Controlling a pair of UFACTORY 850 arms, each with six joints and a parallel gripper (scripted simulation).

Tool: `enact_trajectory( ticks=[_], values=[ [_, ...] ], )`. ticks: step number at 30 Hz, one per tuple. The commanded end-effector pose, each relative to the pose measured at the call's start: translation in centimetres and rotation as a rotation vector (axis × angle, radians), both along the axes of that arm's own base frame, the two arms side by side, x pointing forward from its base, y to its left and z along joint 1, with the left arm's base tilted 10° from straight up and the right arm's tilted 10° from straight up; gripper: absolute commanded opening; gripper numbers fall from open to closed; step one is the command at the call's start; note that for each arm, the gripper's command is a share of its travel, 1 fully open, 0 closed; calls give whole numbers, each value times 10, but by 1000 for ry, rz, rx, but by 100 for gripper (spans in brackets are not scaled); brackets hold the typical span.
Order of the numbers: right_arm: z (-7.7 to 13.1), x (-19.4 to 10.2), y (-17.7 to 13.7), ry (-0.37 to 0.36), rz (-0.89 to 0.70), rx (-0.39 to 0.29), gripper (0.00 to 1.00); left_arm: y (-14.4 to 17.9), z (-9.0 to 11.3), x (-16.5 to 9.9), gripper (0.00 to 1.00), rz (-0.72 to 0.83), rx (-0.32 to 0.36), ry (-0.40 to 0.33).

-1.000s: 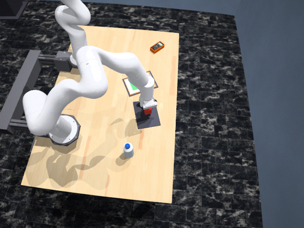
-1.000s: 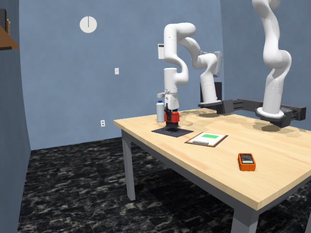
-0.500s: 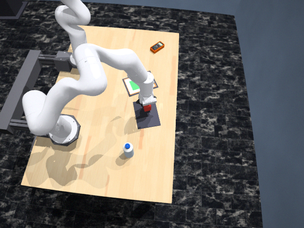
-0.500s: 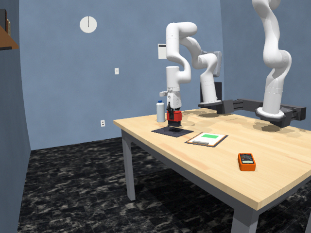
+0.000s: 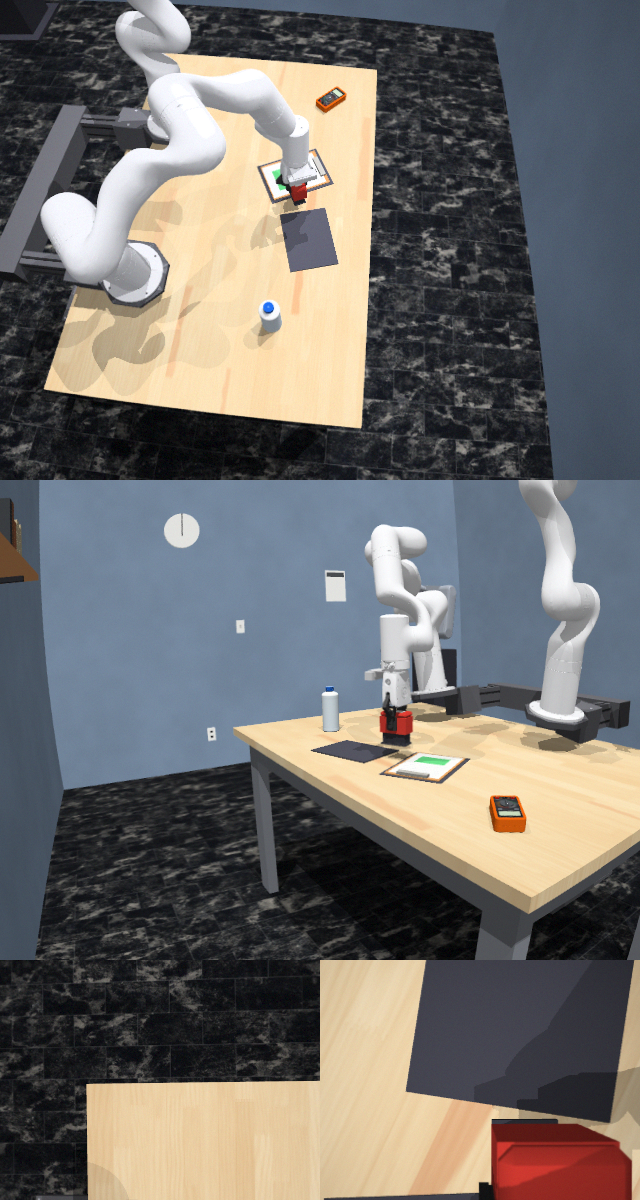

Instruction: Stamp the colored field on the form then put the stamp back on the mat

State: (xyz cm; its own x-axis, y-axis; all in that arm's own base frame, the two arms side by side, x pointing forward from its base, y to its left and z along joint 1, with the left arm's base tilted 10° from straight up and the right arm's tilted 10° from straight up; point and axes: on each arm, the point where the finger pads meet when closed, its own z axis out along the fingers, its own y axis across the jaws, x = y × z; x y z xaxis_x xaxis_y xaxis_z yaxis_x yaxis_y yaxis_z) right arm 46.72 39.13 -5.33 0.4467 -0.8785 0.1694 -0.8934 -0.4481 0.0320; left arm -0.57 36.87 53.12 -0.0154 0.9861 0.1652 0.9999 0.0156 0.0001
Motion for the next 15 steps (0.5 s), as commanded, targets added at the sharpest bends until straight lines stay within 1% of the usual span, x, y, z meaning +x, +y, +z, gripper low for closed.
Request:
enact_trajectory(
  ticks=[1, 4, 6, 7, 9, 15],
  values=[
    [-6, -20, 37, 2, 12, 0, 32, 0, 1, 0, 100, 0, 2, 0],
    [-11, -37, 60, 4, 22, 0, 32, 0, 1, 0, 100, 0, 2, 0],
    [-11, -37, 60, 4, 22, 0, 32, 0, 1, 0, 100, 0, 2, 0],
    [-16, -55, 81, 7, 30, 0, 32, 0, 1, 0, 100, 0, 2, 0],
    [-18, -63, 90, 8, 34, -1, 32, 0, 1, 0, 100, 0, 2, 0],
    [-18, -66, 93, 9, 36, -1, 32, 0, 1, 0, 100, 0, 2, 0]
  ],
)
